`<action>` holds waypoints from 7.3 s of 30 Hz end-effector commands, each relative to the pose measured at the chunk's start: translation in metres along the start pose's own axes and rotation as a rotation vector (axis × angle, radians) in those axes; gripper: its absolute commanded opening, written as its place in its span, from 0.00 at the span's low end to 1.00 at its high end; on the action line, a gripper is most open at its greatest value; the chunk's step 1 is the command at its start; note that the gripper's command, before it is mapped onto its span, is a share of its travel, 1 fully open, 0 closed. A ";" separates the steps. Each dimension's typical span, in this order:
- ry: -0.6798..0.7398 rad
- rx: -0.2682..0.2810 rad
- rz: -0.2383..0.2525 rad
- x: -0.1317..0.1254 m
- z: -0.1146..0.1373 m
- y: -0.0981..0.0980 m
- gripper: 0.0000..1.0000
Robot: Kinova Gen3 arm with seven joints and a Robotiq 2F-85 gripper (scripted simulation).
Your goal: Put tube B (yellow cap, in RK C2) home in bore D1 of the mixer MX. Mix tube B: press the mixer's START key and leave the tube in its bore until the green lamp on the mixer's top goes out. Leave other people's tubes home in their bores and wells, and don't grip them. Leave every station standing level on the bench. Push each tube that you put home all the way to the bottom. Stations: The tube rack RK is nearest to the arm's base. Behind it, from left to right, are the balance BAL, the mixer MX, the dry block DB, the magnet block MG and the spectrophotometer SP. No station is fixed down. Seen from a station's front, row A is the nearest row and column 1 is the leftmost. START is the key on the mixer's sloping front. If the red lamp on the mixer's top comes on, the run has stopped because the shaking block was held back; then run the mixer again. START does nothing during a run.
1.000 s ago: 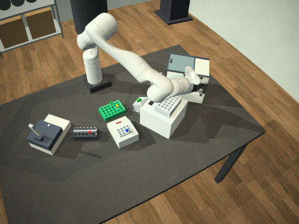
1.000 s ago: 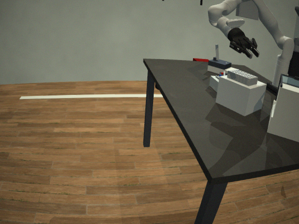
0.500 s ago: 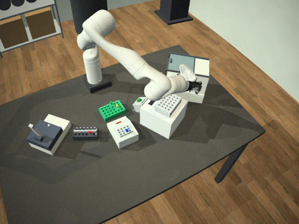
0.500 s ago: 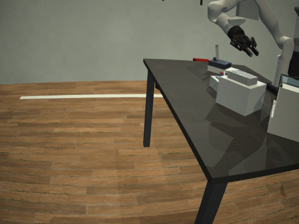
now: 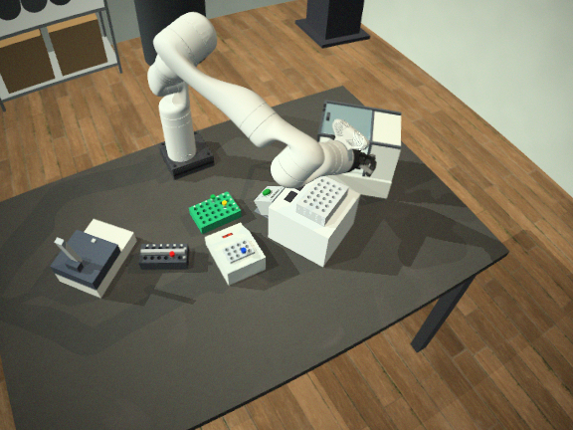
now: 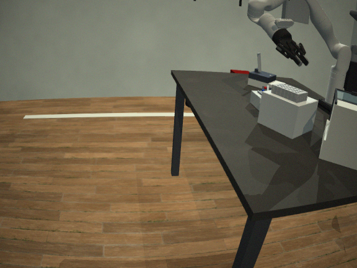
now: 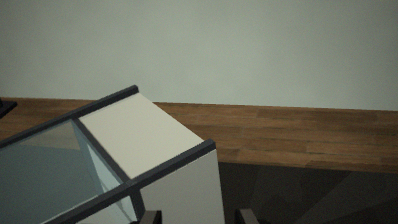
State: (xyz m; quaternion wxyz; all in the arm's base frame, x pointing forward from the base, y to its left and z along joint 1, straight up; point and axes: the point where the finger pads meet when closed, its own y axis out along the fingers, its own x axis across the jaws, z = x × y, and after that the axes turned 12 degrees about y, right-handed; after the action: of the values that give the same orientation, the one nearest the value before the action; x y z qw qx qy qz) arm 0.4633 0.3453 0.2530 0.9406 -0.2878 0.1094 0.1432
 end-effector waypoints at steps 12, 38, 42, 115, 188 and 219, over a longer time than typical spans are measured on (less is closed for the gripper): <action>-0.107 -0.092 0.031 -0.022 -0.018 -0.021 0.42; -0.269 -0.230 0.082 -0.056 -0.043 -0.049 0.42; -0.299 -0.255 0.091 -0.062 -0.048 -0.054 0.42; -0.783 -0.669 0.229 -0.156 -0.125 -0.136 0.42; -1.226 -1.049 0.367 -0.248 -0.197 -0.211 0.42; -1.174 -0.905 0.544 -0.229 -0.249 -0.177 0.42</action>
State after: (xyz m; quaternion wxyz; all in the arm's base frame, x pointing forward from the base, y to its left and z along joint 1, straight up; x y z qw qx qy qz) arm 0.2777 0.0142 0.2138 0.5693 -0.4843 -0.4083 0.5240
